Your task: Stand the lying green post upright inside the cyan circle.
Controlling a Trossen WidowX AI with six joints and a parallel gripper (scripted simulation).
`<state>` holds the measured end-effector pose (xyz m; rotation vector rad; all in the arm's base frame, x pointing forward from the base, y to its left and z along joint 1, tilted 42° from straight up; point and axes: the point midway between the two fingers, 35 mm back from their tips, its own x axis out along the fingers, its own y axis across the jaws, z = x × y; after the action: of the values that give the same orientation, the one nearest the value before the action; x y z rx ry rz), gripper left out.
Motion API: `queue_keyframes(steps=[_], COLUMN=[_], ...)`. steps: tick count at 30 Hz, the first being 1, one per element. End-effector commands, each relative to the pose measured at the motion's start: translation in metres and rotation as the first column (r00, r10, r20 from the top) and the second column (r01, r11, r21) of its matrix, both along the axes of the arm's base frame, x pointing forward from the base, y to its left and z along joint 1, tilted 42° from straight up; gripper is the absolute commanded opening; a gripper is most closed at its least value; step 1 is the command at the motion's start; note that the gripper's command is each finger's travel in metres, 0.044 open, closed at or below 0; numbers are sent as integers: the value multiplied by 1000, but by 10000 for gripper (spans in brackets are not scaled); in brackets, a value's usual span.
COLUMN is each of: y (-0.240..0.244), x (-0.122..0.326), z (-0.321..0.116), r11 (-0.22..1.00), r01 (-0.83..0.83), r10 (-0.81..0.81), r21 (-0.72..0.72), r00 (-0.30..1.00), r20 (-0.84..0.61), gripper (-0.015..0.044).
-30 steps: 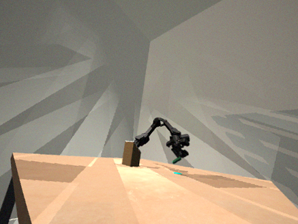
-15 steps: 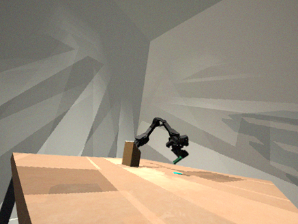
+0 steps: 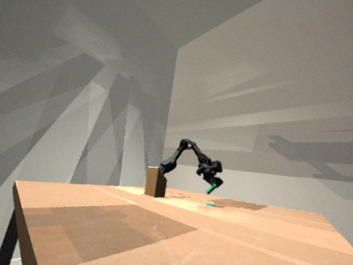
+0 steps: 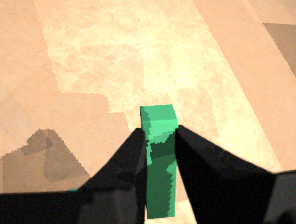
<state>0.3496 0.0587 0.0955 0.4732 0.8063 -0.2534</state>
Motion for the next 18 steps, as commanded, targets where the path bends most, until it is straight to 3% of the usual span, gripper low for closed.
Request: queue_keyframes(steps=[1,18], y=[0,2], x=[-2,-5], z=[2,8], r11=[1000,997], r01=[18,82], r10=[-18,-80], r21=[-4,-9], r00=[999,987], r20=[28,136], gripper=[23,23])
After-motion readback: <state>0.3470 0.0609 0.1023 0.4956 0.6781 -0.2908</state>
